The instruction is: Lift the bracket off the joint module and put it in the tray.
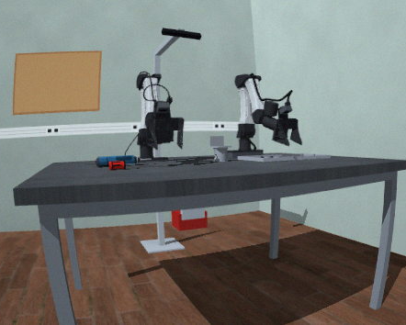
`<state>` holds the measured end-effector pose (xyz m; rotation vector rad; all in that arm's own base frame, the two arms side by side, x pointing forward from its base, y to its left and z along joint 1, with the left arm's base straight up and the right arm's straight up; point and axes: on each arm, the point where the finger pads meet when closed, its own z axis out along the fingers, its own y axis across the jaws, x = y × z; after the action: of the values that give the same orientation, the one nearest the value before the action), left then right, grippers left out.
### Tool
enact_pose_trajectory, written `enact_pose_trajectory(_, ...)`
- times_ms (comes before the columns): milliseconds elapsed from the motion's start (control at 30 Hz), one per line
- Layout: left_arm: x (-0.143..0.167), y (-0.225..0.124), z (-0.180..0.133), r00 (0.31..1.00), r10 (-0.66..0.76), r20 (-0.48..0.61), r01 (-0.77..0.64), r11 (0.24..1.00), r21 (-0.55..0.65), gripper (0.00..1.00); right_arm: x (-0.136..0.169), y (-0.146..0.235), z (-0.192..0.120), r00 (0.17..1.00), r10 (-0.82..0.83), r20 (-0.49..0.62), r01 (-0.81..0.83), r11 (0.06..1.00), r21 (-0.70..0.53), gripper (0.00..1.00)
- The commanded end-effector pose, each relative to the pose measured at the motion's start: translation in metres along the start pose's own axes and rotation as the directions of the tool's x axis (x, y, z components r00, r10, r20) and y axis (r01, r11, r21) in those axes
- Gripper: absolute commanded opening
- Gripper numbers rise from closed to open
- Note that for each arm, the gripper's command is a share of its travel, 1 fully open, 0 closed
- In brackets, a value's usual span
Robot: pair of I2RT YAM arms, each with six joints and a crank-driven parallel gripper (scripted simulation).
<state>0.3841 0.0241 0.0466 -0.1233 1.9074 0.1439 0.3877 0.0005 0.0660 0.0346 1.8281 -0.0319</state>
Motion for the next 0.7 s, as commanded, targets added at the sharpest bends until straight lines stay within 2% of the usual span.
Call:
enact_pose_trajectory(0, -0.0073, 0.0001, 0.0011, 1.000, -0.007, 0.020, 0.007, 1.000, -0.003, 1.00, -0.0098, -0.0005, 0.0018, 1.000, -0.002, 0.028, 0.002, 1.000, 0.003, 1.00)
enact_pose_trajectory(667, -0.0033, -0.0010, 0.0013, 1.000, -0.025, -0.004, 0.025, 1.000, -0.013, 1.00, -0.0095, 0.0032, 0.0018, 1.000, -0.006, 0.007, 0.006, 1.000, -0.008, 1.00)
